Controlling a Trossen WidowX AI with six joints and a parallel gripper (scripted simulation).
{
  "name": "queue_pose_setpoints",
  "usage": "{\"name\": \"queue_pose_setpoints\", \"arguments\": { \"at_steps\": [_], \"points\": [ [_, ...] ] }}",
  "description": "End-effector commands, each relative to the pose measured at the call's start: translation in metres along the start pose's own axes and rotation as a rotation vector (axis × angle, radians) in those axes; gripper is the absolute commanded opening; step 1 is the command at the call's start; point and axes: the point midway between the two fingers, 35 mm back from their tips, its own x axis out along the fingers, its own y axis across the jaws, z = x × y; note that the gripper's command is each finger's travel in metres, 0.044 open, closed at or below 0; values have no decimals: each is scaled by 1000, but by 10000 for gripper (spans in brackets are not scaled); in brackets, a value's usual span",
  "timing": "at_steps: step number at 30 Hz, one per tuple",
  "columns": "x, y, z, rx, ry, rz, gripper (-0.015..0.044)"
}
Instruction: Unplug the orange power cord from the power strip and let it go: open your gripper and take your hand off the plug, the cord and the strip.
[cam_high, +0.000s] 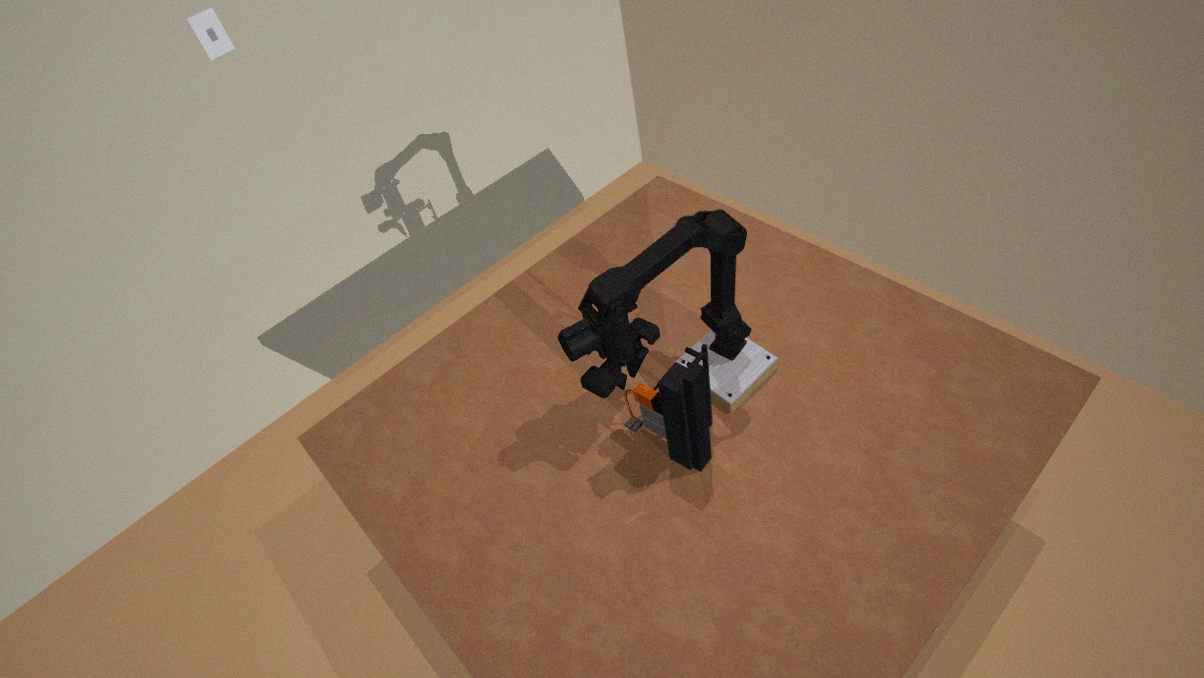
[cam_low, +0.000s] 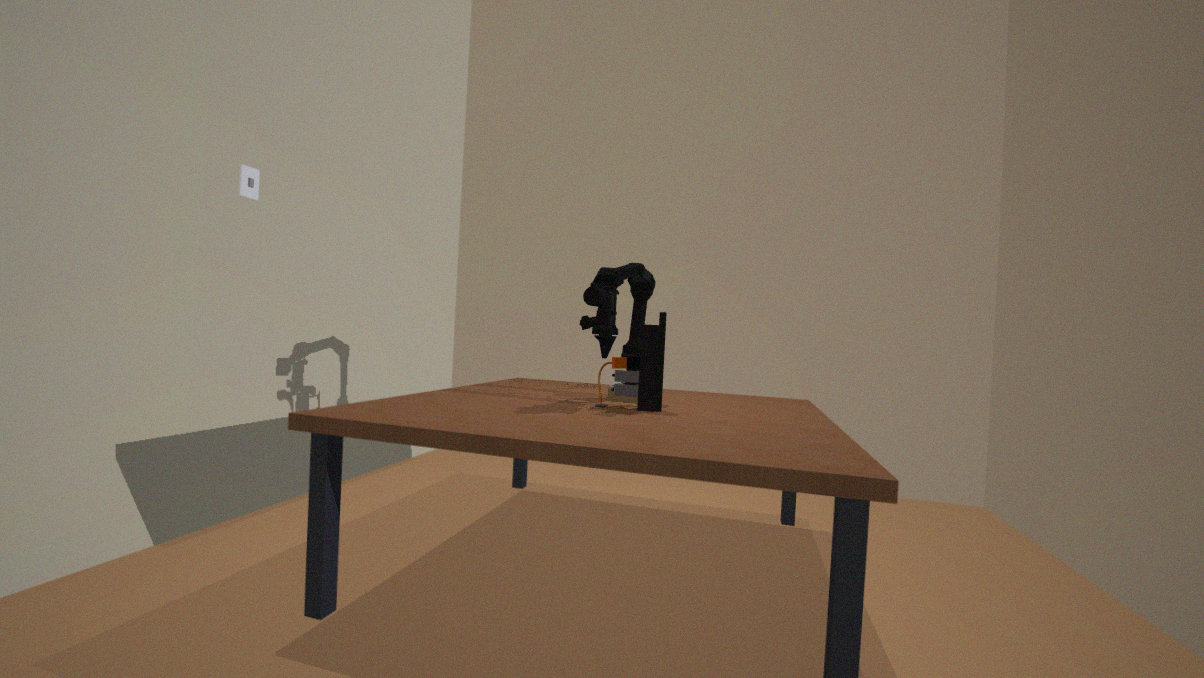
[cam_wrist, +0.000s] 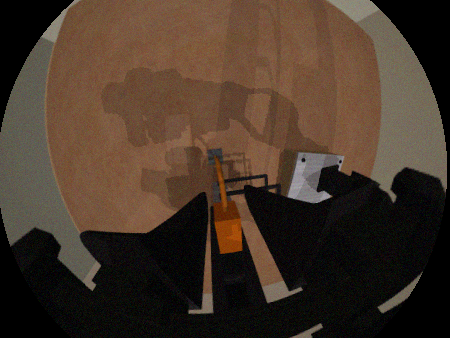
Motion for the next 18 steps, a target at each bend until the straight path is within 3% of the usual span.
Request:
{"name": "queue_pose_setpoints", "arguments": {
  "at_steps": [1, 18],
  "points": [
    [-6, 0, 0, 11, 1, 6, 160],
    [-8, 2, -19, 15, 2, 9, 160]
  ]
}}
